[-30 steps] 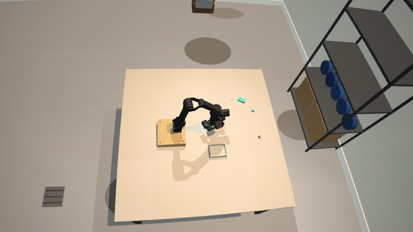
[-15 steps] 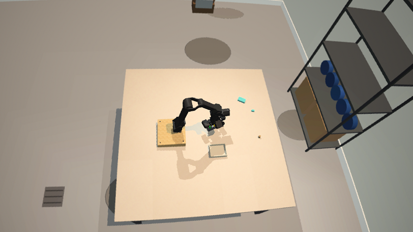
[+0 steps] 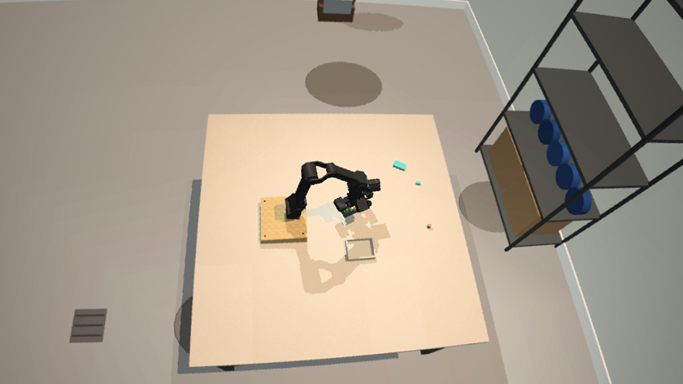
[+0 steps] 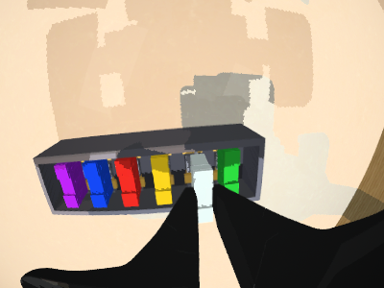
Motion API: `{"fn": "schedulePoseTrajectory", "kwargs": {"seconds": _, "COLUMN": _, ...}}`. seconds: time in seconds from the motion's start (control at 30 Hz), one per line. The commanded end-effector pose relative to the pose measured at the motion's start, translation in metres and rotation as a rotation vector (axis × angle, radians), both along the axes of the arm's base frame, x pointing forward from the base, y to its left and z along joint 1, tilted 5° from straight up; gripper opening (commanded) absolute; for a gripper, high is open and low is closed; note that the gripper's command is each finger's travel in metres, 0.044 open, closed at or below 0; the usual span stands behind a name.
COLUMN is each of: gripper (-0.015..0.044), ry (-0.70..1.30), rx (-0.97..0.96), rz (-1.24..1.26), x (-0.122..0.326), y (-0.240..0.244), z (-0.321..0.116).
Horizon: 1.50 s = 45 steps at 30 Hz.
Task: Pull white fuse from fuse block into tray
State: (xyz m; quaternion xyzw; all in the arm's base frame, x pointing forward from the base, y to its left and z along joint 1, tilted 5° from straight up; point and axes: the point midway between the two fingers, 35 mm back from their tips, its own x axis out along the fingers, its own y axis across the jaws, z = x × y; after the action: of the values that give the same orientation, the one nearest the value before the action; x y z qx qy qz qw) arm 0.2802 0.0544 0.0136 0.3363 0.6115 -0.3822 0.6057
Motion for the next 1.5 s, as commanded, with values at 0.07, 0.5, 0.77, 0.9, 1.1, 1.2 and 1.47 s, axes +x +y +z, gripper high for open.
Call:
{"fn": "schedulePoseTrajectory", "kwargs": {"seconds": 0.07, "gripper": 0.0000, "ry": -0.005, "rx": -0.001, "rz": 0.000, "x": 0.002, "y": 0.000, "z": 0.004}}
{"fn": "schedulePoseTrajectory", "kwargs": {"seconds": 0.5, "gripper": 0.0000, "ry": -0.004, "rx": -0.001, "rz": 0.000, "x": 0.002, "y": 0.001, "z": 0.010}}
{"fn": "schedulePoseTrajectory", "kwargs": {"seconds": 0.77, "gripper": 0.0000, "ry": -0.004, "rx": -0.001, "rz": 0.000, "x": 0.002, "y": 0.001, "z": 0.014}}
{"fn": "schedulePoseTrajectory", "kwargs": {"seconds": 0.9, "gripper": 0.0000, "ry": -0.004, "rx": -0.001, "rz": 0.001, "x": 0.002, "y": 0.001, "z": 0.016}}
{"fn": "schedulePoseTrajectory", "kwargs": {"seconds": 1.1, "gripper": 0.0000, "ry": -0.004, "rx": -0.002, "rz": 0.001, "x": 0.002, "y": 0.001, "z": 0.019}}
{"fn": "schedulePoseTrajectory", "kwargs": {"seconds": 1.2, "gripper": 0.0000, "ry": -0.004, "rx": -0.002, "rz": 0.001, "x": 0.002, "y": 0.001, "z": 0.024}}
{"fn": "schedulePoseTrajectory", "kwargs": {"seconds": 1.47, "gripper": 0.0000, "ry": -0.004, "rx": -0.002, "rz": 0.001, "x": 0.002, "y": 0.002, "z": 0.036}}
